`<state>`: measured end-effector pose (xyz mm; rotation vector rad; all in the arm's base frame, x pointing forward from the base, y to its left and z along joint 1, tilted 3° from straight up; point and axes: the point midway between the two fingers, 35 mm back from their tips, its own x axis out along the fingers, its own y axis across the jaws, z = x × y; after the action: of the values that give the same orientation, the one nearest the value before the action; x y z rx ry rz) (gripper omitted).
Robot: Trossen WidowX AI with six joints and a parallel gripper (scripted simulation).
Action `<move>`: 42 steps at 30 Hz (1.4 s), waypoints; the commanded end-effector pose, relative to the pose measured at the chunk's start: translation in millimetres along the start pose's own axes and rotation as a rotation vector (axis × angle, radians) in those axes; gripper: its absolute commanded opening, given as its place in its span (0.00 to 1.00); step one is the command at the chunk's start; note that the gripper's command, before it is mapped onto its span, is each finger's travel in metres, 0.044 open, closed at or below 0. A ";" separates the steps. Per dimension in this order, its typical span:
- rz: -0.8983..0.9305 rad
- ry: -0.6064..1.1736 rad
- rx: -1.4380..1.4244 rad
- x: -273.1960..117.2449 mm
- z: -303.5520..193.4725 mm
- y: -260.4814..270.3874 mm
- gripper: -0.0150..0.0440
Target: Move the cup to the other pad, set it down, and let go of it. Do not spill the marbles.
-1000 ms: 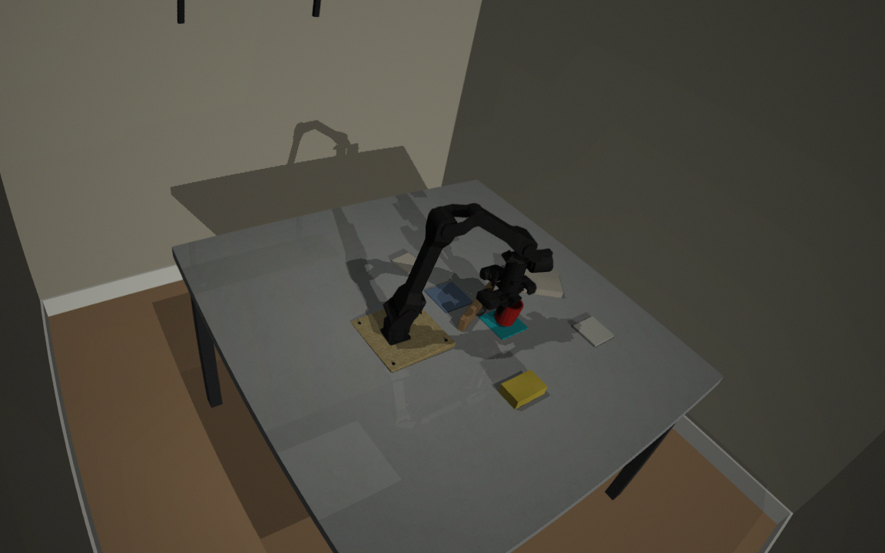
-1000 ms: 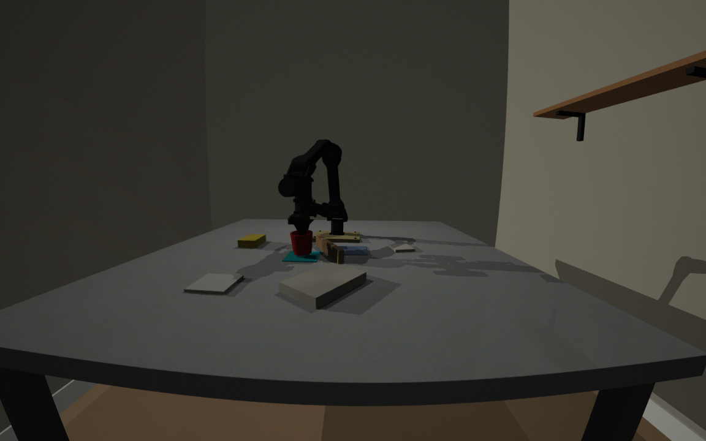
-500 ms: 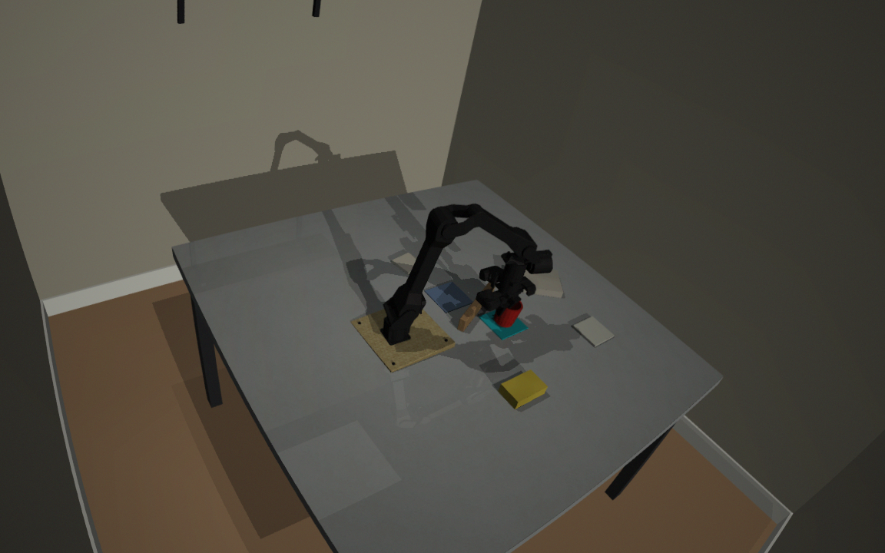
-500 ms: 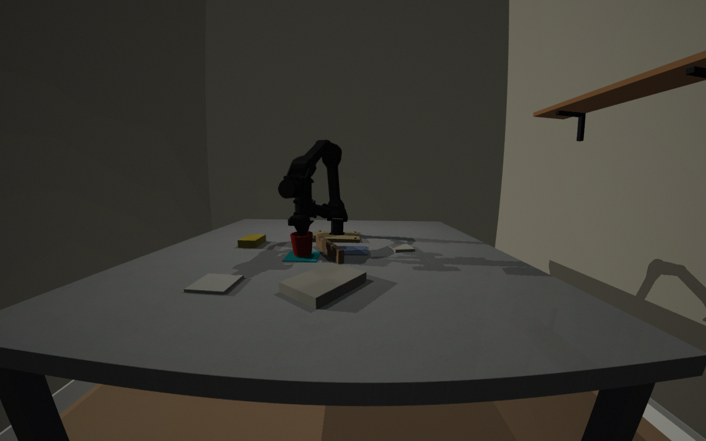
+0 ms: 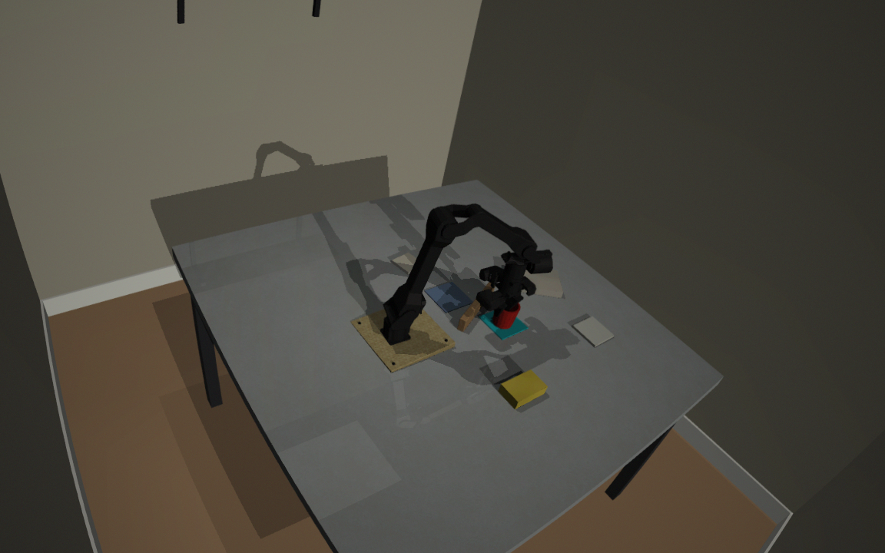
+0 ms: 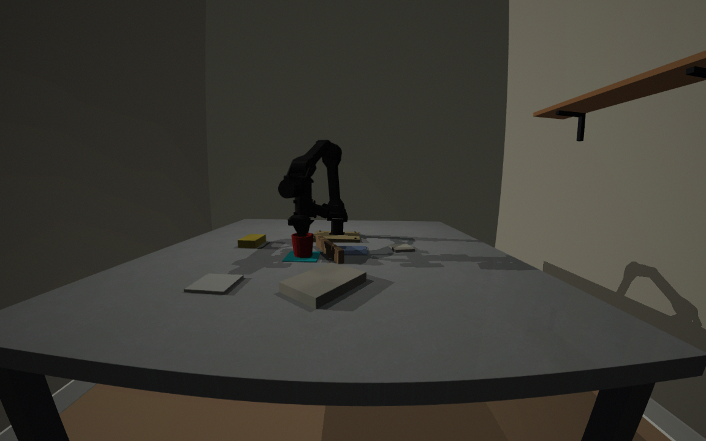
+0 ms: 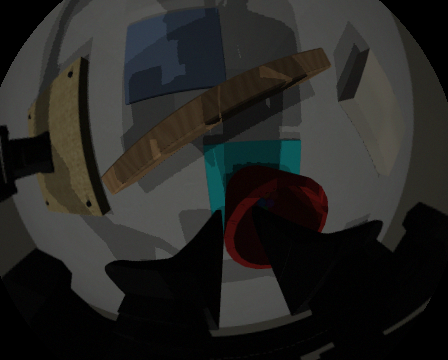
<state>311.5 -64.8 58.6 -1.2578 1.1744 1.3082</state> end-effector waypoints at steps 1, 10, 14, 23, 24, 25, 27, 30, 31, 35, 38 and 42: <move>0.001 0.000 0.000 -1.9 0.1 0.1 0.47; 0.002 0.001 -0.001 -12.6 -0.1 -0.8 0.47; 0.002 0.001 -0.002 -17.4 -0.1 -1.1 0.47; 0.003 0.002 -0.003 -28.1 -0.1 -1.6 0.47; 0.003 0.002 -0.003 -29.2 -0.1 -1.7 0.47; 0.003 0.003 -0.003 -30.4 -0.1 -1.7 0.47; 0.003 0.003 -0.004 -32.7 0.0 -1.8 0.47; 0.003 0.003 -0.004 -36.2 0.0 -2.0 0.47; 0.003 0.003 -0.004 -37.3 0.1 -2.0 0.47; 0.003 0.004 -0.005 -41.6 0.2 -2.2 0.47; 0.004 0.004 -0.005 -44.9 0.4 -2.3 0.47; 0.004 0.004 -0.005 -49.2 0.9 -2.6 0.47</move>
<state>315.4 -63.9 103.5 -1.2604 1.1728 1.3135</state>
